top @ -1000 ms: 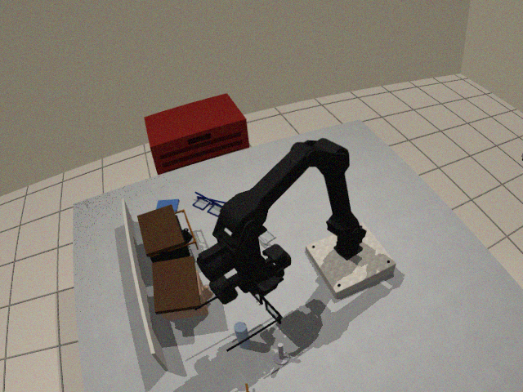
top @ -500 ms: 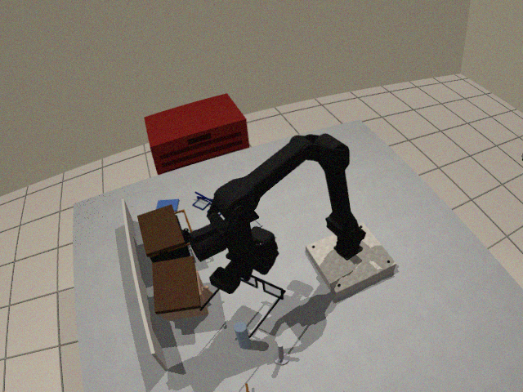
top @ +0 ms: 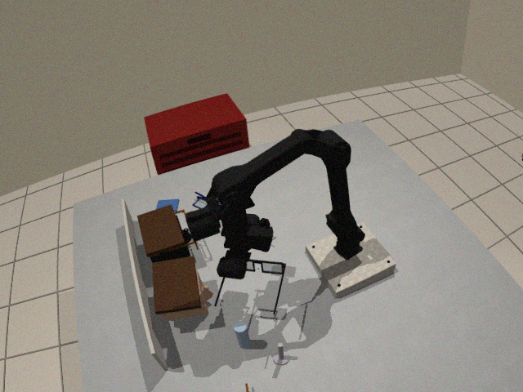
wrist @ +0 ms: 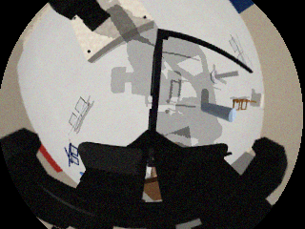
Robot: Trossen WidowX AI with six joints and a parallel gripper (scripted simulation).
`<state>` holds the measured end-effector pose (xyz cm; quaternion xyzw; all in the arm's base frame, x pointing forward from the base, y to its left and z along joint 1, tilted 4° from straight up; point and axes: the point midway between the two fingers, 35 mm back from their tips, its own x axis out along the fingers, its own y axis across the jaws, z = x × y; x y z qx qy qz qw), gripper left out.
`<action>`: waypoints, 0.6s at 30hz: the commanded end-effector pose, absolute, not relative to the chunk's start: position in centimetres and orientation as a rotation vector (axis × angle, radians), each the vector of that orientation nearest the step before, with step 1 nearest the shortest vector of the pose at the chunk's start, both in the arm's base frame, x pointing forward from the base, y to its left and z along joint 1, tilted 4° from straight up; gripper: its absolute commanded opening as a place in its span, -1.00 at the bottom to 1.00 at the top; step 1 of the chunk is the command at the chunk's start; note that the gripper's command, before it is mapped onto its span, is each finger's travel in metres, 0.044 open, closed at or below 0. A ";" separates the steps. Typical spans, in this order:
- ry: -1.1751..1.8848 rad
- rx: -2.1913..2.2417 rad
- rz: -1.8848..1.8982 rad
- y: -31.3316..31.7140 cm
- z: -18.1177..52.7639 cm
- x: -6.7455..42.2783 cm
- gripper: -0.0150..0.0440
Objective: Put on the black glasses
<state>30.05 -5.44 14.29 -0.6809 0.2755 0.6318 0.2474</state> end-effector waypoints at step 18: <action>0.620 -1.975 1.825 -7.3 13.6 29.4 -0.49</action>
